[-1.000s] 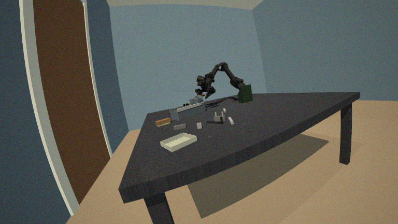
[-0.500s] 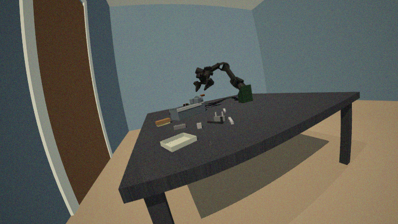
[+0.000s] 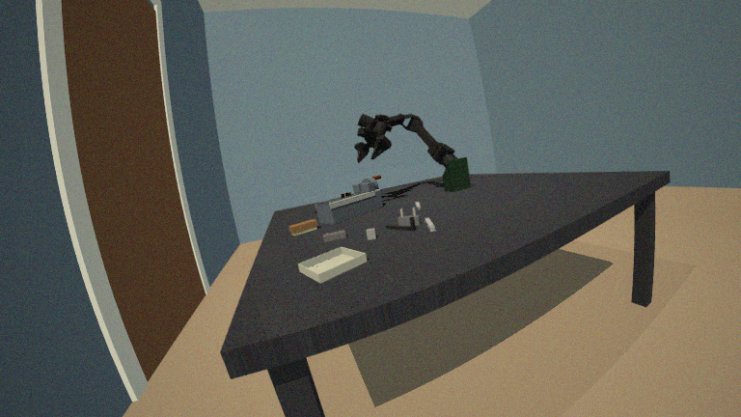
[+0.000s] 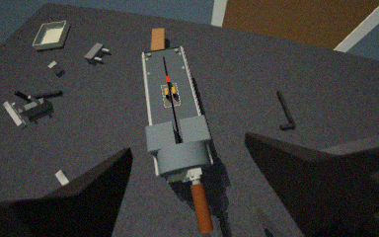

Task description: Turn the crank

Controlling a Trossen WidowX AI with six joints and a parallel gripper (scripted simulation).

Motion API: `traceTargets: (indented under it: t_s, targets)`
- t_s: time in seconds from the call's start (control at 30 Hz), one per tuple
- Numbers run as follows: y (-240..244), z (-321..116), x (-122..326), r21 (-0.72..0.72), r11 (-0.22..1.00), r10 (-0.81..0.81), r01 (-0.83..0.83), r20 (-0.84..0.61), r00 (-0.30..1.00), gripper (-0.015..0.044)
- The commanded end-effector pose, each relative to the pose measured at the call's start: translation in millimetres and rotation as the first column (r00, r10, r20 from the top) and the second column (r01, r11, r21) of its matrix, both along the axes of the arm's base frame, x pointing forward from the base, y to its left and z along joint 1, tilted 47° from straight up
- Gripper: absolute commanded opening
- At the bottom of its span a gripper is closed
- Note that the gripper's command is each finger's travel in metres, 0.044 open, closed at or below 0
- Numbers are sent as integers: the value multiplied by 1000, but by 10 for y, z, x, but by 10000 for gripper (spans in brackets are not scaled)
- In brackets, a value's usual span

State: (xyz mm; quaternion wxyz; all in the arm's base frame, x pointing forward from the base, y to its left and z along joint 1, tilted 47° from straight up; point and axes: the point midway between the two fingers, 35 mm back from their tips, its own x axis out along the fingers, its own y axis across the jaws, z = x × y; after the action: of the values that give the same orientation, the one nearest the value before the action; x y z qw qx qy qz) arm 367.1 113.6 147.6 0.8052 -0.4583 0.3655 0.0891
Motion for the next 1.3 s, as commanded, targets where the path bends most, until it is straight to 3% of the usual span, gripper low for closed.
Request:
traceTargets:
  t_s: [0.0,0.53,0.83,1.27]
  targets:
    - [104,-81,131,2,999,-48,48,20,999,440]
    - [611,-482,550,48,977,-212,208,138,967,440]
    - [233,-849,648,47,977,-212,208,139,967,440]
    - [223,-857,650,47,977,-212,208,139,967,440]
